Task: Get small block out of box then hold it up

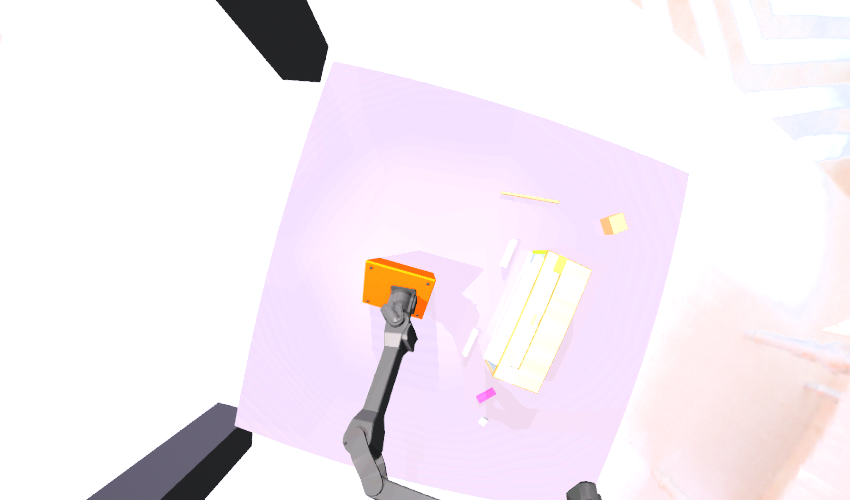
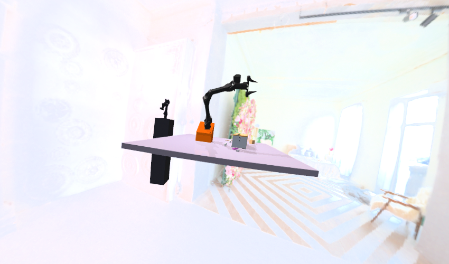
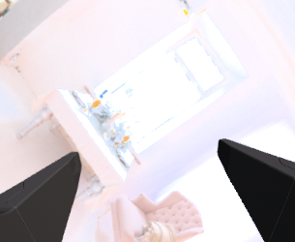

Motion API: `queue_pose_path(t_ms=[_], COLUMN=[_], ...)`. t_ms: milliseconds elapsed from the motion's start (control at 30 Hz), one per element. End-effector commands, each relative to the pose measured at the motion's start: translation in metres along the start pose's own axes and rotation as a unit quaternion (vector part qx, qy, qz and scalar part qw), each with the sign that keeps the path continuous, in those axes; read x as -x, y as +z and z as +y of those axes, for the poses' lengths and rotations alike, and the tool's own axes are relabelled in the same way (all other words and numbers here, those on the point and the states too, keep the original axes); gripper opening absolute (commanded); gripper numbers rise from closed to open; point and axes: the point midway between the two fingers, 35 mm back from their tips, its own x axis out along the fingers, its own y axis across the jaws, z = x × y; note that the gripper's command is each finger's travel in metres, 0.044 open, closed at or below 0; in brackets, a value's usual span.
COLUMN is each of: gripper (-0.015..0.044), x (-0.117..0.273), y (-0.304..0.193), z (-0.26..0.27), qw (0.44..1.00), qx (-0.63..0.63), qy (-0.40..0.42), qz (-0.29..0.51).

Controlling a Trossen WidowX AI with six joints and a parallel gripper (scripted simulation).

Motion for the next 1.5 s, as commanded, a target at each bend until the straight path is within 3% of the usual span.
queue_pose_path(t_ms=[0,400,800,1100,1467], gripper=[0.04,0.04,0.04,0.04,0.04], x=[-0.025,-0.031,0.051,0.124,0.125], y=[0.029,0.084,0.091,0.067,0.064], z=[0.065,0.26,0.432,0.497,0.501], qw=[0.995,0.92,0.759,0.626,0.624], qx=[-0.016,-0.023,0.083,0.247,0.251], qy=[0.103,0.388,0.609,0.652,0.652], qz=[-0.006,0.05,0.216,0.349,0.35])
